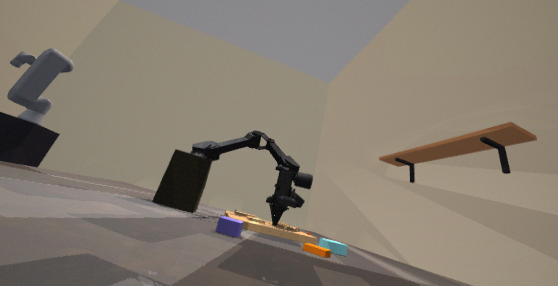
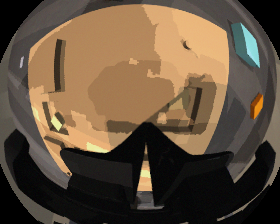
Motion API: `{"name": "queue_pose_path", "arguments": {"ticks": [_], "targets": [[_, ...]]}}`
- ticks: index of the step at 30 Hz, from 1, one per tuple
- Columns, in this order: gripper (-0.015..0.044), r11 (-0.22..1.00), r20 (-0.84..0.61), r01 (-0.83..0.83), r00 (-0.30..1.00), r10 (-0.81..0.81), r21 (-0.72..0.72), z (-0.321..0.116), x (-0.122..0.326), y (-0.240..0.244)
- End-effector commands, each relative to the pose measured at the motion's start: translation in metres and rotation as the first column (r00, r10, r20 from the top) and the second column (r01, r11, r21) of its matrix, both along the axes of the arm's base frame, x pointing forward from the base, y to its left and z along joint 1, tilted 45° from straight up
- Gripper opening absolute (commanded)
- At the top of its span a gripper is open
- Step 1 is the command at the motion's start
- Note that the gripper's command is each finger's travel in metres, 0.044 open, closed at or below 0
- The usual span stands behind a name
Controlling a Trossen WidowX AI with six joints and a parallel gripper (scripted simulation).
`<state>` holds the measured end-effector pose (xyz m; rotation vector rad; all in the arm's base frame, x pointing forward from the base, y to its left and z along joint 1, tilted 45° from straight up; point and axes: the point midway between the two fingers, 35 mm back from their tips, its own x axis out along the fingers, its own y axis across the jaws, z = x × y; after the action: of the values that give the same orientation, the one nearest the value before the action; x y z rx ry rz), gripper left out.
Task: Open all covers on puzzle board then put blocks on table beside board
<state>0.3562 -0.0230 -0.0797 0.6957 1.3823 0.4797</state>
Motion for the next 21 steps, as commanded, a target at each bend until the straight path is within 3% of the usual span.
{"name": "queue_pose_path", "arguments": {"ticks": [1,21], "targets": [[0.0000,1.000,0.001,0.002,1.000,-0.002,0.006,0.004,0.003,0.003],[0.0000,1.000,0.001,0.002,1.000,-0.002,0.006,0.017,0.015,0.015]]}}
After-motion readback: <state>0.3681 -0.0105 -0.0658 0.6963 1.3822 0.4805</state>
